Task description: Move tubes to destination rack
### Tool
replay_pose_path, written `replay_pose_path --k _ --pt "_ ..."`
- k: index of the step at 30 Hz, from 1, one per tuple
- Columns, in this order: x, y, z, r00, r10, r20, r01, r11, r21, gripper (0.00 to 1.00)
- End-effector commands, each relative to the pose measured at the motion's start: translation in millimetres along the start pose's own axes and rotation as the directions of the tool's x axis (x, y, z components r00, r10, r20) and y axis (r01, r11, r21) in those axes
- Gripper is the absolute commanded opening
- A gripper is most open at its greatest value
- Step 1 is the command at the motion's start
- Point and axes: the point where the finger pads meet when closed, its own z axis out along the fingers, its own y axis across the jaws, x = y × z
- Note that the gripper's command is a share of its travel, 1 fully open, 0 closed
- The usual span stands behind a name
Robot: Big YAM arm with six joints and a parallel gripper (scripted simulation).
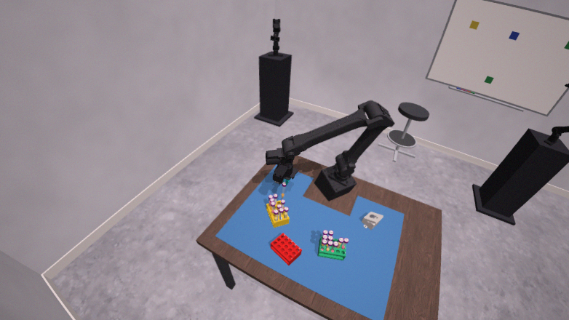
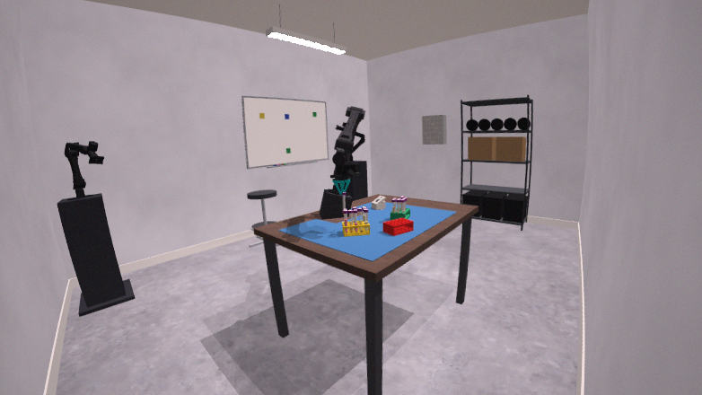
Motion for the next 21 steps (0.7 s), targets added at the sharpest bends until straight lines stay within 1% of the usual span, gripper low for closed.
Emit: replay_pose_path --k 1,7,8,9,10,14,18,19,21 --pt "-18.6 -18.2 -9.2 0.999 -0.028 0.021 0.027 0.999 0.03 0.0" --pt "-25.0 -21.7 -9.0 1.0 -0.02 0.021 0.02 0.999 0.029 0.0" --pt "-8.5 -13.4 2.7 1.0 0.009 0.0 -0.009 1.0 -0.003 0.0" --pt "-21.2 -24.7 -7.8 1.0 0.001 0.019 -0.001 1.0 0.024 0.0" --pt "-25.7 -27.2 -9.9 1.0 -0.003 0.022 0.002 1.0 0.028 0.0" --pt "-32.9 -28.2 -8.6 1.0 -0.012 0.018 0.012 1.0 0.023 0.0" --pt "-35.1 -33.5 -9.2 1.0 -0.004 0.017 0.004 1.0 0.02 0.0" --pt "-27.5 -28.7 -7.3 1.0 -0.008 0.016 0.008 1.0 0.02 0.0" --pt "-27.5 -28.7 -7.3 1.0 -0.008 0.016 0.008 1.0 0.02 0.0"
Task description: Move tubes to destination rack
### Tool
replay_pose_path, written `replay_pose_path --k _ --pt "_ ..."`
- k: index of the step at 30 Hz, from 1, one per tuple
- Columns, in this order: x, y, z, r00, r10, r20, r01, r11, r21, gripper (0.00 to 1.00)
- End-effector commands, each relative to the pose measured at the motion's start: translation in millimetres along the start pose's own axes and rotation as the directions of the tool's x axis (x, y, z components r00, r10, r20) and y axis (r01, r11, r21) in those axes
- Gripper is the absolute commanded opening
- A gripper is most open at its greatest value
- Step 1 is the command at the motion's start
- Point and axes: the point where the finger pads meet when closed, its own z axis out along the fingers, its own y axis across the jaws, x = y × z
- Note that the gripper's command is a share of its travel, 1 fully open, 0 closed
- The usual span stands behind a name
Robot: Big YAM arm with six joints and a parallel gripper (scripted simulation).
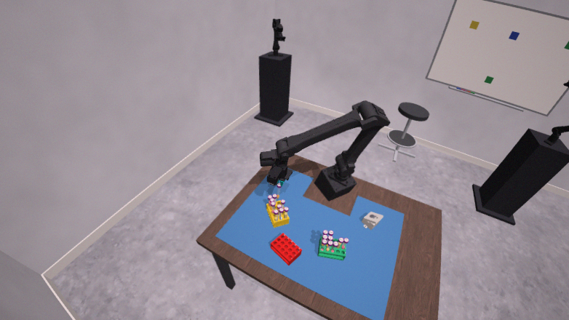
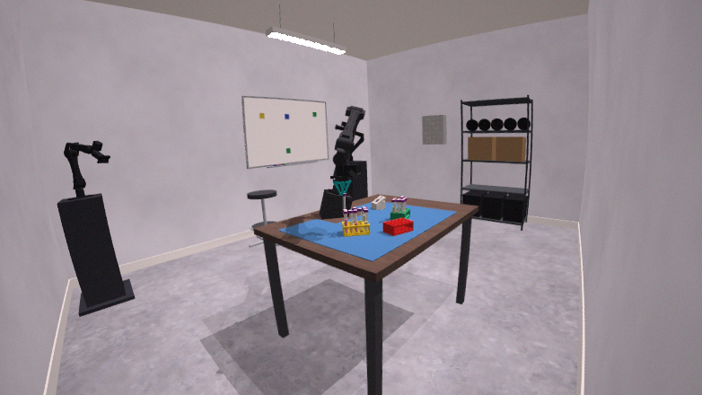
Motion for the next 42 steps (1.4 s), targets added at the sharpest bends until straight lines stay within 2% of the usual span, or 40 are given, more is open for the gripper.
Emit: replay_pose_path --k 1,23,24,27,30,37,38,40,42 --pt "-8.4 -8.8 -8.6 1.0 0.001 0.017 -0.002 1.0 0.02 0.0" --pt "-8.4 -8.8 -8.6 1.0 0.001 0.017 -0.002 1.0 0.02 0.0" --pt "1.2 3.1 6.1 1.0 0.019 -0.012 -0.019 1.0 -0.021 0.0" --pt "0.7 5.9 6.5 1.0 0.015 -0.013 -0.015 1.0 -0.022 0.0" --pt "-6.2 2.4 -5.0 1.0 0.005 0.009 -0.005 1.0 0.008 0.0" --pt "-3.2 8.8 -5.7 1.0 0.003 0.012 -0.003 1.0 0.011 0.0" --pt "-17.5 -6.3 -22.2 0.999 -0.007 0.04 0.005 0.999 0.05 0.0" --pt "-18.4 -7.8 -14.2 0.999 -0.006 0.032 0.005 0.999 0.04 0.0" --pt "-8.8 0.7 0.8 1.0 0.002 0.01 -0.002 1.0 0.009 0.0"
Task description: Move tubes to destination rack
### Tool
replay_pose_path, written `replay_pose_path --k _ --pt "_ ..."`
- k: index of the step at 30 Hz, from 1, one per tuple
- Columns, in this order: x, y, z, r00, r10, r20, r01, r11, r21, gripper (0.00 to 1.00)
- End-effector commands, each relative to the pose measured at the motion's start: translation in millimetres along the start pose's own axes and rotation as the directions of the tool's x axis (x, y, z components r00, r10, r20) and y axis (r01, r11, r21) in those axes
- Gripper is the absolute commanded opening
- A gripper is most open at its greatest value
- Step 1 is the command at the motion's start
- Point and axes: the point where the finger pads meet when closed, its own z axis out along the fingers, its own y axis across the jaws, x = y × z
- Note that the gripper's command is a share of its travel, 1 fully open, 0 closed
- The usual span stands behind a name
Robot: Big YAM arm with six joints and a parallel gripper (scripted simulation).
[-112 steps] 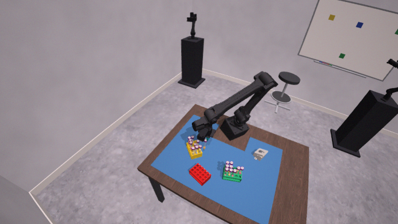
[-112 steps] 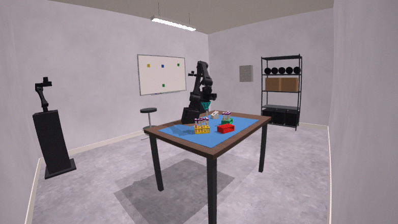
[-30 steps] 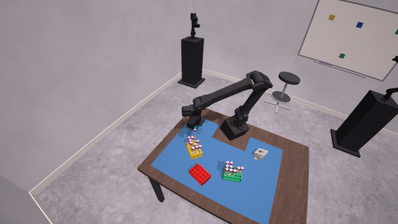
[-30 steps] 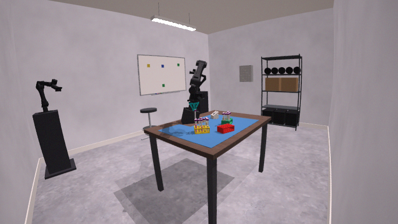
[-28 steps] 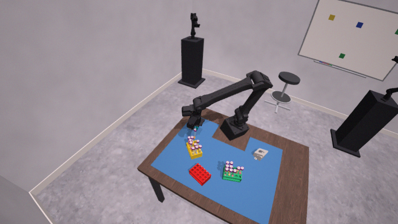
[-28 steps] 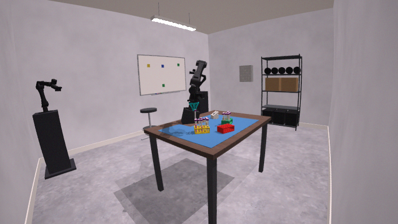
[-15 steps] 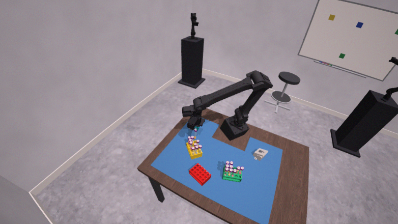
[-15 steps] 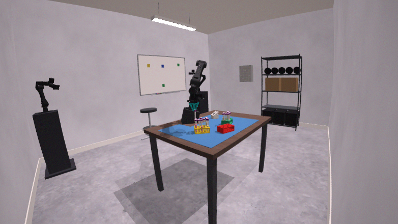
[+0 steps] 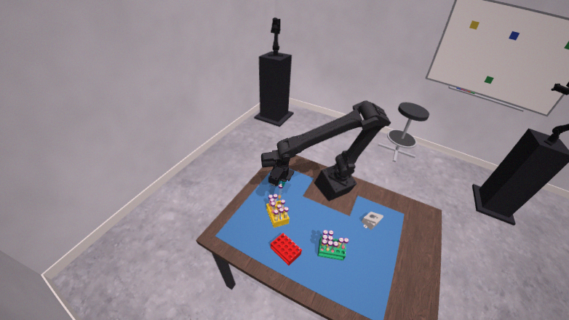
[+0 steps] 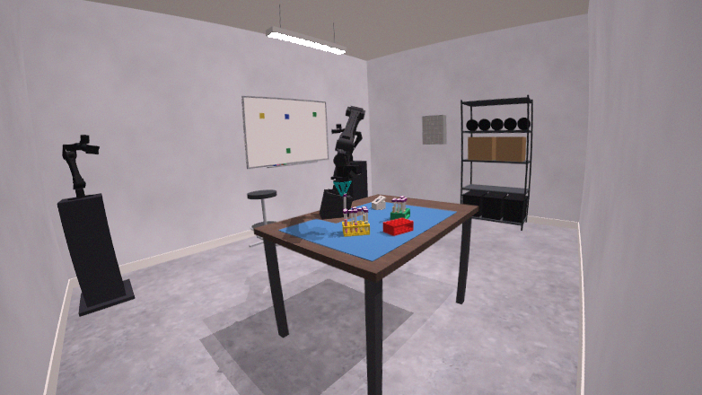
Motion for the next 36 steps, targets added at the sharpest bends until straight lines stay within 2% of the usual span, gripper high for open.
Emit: replay_pose_path --k 1,21,24,29,30,31,36 --pt "-9.4 -4.4 -1.1 1.0 0.003 0.01 -0.003 1.0 0.009 0.0" --pt "-5.2 -2.5 8.1 1.0 0.01 0.005 -0.01 1.0 0.001 0.0" --pt "-9.6 -4.9 7.3 1.0 0.003 0.012 -0.003 1.0 0.01 0.0" --pt "-5.5 -1.1 11.1 1.0 0.008 0.004 -0.008 1.0 -0.001 0.0" --pt "-15.7 -13.1 0.6 1.0 0.003 0.025 -0.003 1.0 0.027 0.0" --pt "-18.2 -15.0 -0.5 1.0 -0.001 0.029 0.0 0.999 0.033 0.0" --pt "-15.3 -9.1 6.7 1.0 -0.002 0.02 0.002 1.0 0.02 0.0"
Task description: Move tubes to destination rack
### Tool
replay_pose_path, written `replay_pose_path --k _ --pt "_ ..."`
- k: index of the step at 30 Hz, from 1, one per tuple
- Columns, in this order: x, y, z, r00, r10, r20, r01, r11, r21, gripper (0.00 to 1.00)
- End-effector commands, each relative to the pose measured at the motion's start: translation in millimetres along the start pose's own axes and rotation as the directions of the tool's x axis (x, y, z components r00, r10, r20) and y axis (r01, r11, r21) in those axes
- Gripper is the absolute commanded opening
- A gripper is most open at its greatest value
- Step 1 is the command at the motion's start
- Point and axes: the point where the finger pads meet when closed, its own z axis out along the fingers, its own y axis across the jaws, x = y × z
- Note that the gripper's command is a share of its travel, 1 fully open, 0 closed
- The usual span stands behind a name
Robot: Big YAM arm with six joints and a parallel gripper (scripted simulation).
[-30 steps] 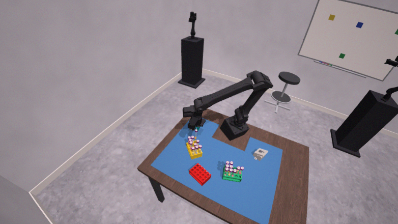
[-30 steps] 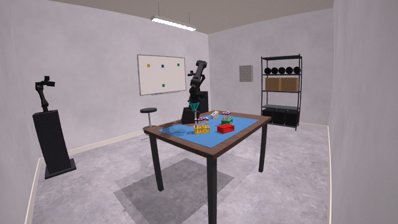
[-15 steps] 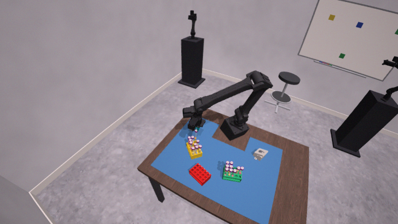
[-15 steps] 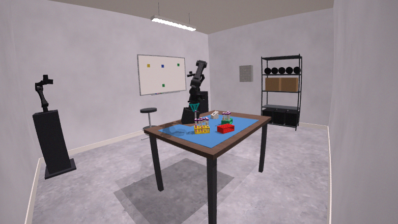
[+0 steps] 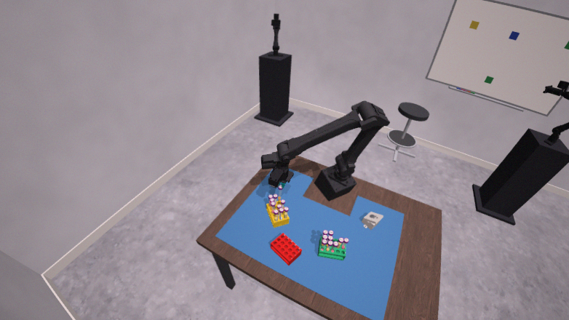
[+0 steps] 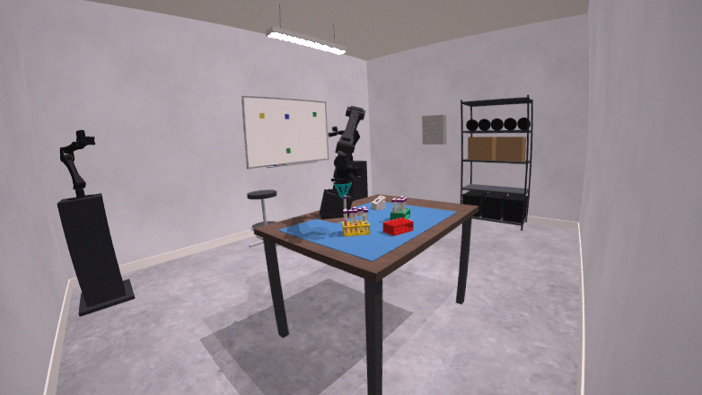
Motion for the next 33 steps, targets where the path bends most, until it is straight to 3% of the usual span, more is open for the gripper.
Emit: replay_pose_path --k 1,15,18,21,33 --pt "-12.7 -7.9 -1.7 1.0 -0.001 0.017 0.0 1.0 0.015 0.0" --pt "-4.9 -0.2 8.7 1.0 0.006 0.003 -0.006 1.0 -0.004 0.0" --pt "-9.7 -6.2 5.1 1.0 0.003 0.015 -0.004 1.0 0.011 0.0" --pt "-4.8 -1.2 9.7 1.0 0.008 0.004 -0.008 1.0 -0.003 0.0" --pt "-7.1 -4.1 10.8 1.0 0.007 0.01 -0.007 1.0 0.004 0.0"
